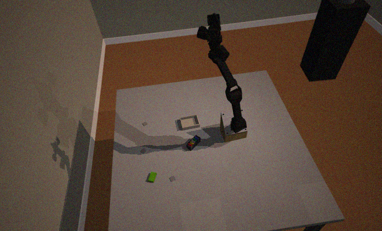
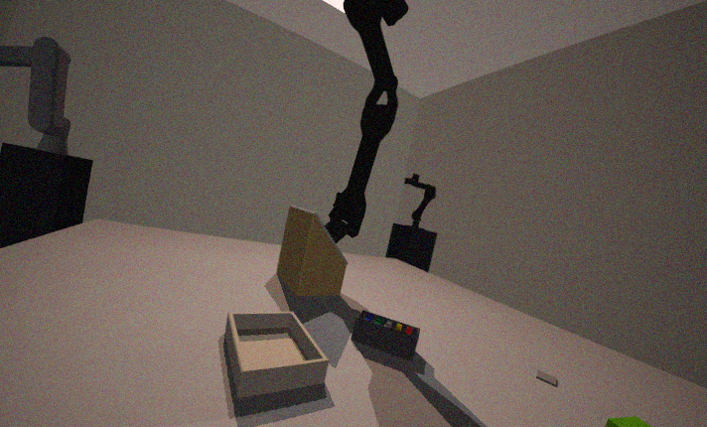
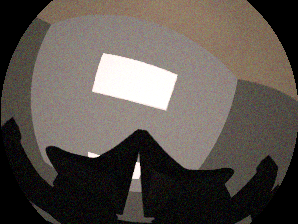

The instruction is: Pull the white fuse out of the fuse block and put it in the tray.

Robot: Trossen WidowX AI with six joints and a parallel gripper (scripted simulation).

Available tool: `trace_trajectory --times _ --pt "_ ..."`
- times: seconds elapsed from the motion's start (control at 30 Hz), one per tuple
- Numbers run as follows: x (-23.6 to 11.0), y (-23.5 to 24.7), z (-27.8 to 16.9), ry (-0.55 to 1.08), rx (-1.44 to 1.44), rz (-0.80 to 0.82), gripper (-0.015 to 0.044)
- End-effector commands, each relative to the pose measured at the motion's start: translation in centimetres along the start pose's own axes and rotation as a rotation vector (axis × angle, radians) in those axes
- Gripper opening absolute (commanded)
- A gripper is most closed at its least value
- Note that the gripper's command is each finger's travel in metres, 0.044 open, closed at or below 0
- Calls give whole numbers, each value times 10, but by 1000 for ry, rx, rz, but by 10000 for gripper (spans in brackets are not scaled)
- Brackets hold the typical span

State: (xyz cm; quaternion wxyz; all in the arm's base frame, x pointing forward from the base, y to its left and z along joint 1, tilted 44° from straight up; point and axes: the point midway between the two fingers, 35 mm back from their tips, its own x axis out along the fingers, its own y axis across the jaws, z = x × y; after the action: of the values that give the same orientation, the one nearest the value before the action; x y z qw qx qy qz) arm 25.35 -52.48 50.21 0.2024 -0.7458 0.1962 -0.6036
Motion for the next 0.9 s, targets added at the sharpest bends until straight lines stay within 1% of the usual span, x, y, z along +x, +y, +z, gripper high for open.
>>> trace_trajectory --times 0.0,0.03,0.07,0.23,0.4,0.6,0.73,0.87 --pt "0 1 2 -6 8 5 26" --pt "-2 4 10 -26 33 22 53" --pt "-5 8 22 -57 75 50 64" --pt "-32 29 96 -236 329 241 64" --pt "-75 42 167 -388 576 464 64" --pt "-145 44 244 -528 849 780 64" --pt "-201 37 286 -590 1007 1020 64" --pt "-263 24 319 -622 1139 1283 64"
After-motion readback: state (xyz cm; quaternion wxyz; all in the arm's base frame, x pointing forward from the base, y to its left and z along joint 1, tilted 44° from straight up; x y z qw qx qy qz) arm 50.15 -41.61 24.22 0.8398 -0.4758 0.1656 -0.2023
